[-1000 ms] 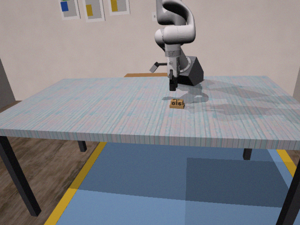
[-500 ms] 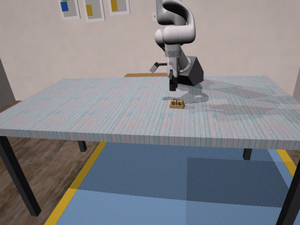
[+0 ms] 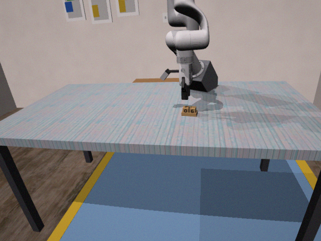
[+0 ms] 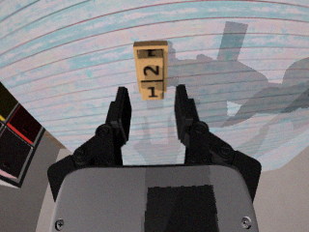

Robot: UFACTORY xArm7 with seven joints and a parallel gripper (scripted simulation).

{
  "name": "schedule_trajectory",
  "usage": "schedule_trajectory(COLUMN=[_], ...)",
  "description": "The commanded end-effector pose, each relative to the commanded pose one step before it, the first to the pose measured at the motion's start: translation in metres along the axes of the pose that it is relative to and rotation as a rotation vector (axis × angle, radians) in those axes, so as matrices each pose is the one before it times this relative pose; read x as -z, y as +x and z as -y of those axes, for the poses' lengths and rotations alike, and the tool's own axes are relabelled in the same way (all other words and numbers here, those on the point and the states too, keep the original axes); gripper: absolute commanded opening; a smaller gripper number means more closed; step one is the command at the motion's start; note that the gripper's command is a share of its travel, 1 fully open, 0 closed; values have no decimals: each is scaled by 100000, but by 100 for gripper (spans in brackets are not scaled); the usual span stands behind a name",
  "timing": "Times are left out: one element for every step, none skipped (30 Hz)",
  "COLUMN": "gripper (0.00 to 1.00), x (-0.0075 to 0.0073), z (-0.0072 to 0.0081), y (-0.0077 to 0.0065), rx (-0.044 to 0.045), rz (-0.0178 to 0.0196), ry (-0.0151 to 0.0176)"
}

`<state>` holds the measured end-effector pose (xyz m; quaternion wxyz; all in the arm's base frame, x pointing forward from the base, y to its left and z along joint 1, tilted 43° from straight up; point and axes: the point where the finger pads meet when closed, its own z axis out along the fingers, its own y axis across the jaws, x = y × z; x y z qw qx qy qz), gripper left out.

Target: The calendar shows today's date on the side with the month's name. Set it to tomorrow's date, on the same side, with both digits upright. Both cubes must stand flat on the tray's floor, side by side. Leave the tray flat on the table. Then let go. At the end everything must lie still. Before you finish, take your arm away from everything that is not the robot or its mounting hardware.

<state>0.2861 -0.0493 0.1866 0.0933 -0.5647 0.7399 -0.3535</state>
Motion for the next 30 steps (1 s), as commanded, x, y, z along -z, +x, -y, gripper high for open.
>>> schedule_trajectory(gripper=[47, 47, 47, 47, 47, 47, 47, 47, 47, 47, 47, 47, 47, 47, 47, 47, 47, 47, 47, 47, 47, 47, 47, 47, 47, 47, 47, 47, 47, 47], x=[-277, -156, -161, -166, -171, -173, -172, -171, -171, -166, -164, -162, -154, -150, -147, -139, 0, 0, -132, -127, -121, -111, -105, -99, -92, -84, -75, -67, -60, -53], z=[84, 2, 1, 1, 2, 1, 2, 2, 1, 2, 1, 1, 2, 1, 1, 1, 0, 0, 1, 1, 0, 1, 1, 1, 0, 0, 1, 1, 1, 0], y=[-35, -2, -2, -2, -2, -2, -2, -2, -2, -2, -2, -2, -1, -2, -2, -1, 0, 0, -1, -2, -2, -1, -1, -1, -1, -1, 0, -1, -1, -1], rx=[31, 1, -1, 0, 1, -1, 0, 1, -2, 1, 0, -2, 2, 0, -2, 1, 0, 0, 1, -1, -2, 2, 1, 0, -1, -1, 1, 1, 0, 0], rz=[10, -3, 2, 1, -3, 3, -1, -2, 4, -3, -1, 4, -4, -1, 4, -2, 0, 0, -2, 1, 4, -4, -2, 1, 2, 2, -3, -2, -1, 0], ry=[162, 0, 0, 0, 0, 0, 0, 0, 0, 0, 0, 0, 0, 0, 0, 0, 0, 0, 0, 0, 0, 0, 0, 0, 0, 0, 0, 0, 0, 0])
